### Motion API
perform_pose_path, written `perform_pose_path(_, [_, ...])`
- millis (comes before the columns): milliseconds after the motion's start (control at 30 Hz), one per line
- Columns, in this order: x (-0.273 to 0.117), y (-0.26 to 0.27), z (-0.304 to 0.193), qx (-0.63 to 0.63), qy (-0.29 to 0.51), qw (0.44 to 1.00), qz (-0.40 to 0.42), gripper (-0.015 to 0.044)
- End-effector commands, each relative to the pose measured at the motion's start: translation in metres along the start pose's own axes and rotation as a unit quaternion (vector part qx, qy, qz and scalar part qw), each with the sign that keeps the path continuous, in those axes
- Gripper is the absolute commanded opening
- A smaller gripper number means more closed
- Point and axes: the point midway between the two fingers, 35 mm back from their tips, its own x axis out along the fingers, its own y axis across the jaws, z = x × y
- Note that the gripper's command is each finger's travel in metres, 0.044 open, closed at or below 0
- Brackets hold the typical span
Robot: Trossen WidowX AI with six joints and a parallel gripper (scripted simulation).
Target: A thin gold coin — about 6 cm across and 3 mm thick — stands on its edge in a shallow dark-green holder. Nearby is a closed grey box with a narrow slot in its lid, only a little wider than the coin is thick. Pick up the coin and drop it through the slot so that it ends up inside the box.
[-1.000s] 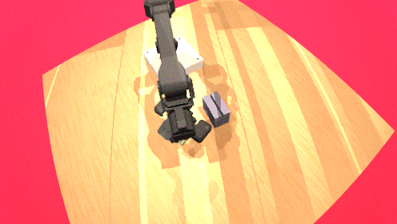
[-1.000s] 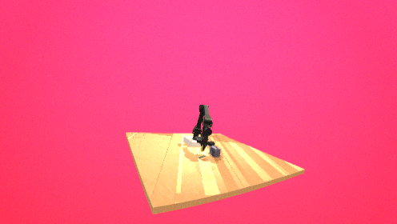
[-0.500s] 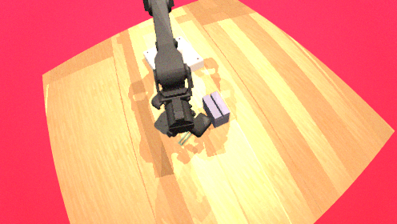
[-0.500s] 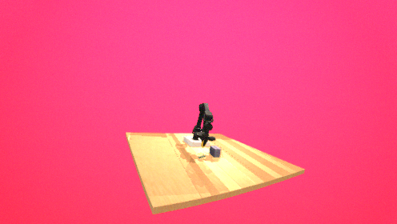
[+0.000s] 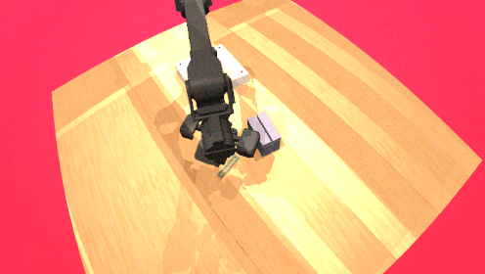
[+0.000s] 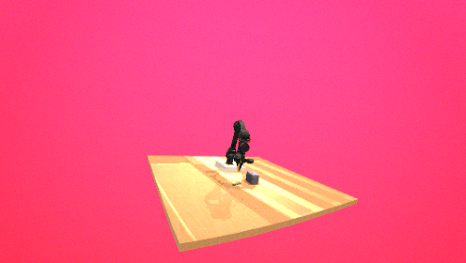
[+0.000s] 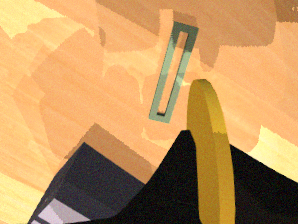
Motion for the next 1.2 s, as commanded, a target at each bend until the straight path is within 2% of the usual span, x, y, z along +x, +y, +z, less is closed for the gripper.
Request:
perform_pose_path(0, [-0.003, -0.001, -0.001, -0.061, -0.002, 0.998, 0.002, 0.0000])
perform_pose_path(300, [-0.003, -0.003, -0.002, -0.213, -0.002, 0.977, 0.002, 0.0000])
perform_pose_path(633, [-0.003, -0.005, -0.003, -0.373, -0.003, 0.928, 0.001, 0.0000])
perform_pose_path(1167, [-0.004, 0.013, -0.021, -0.383, -0.002, 0.924, 0.002, 0.0000])
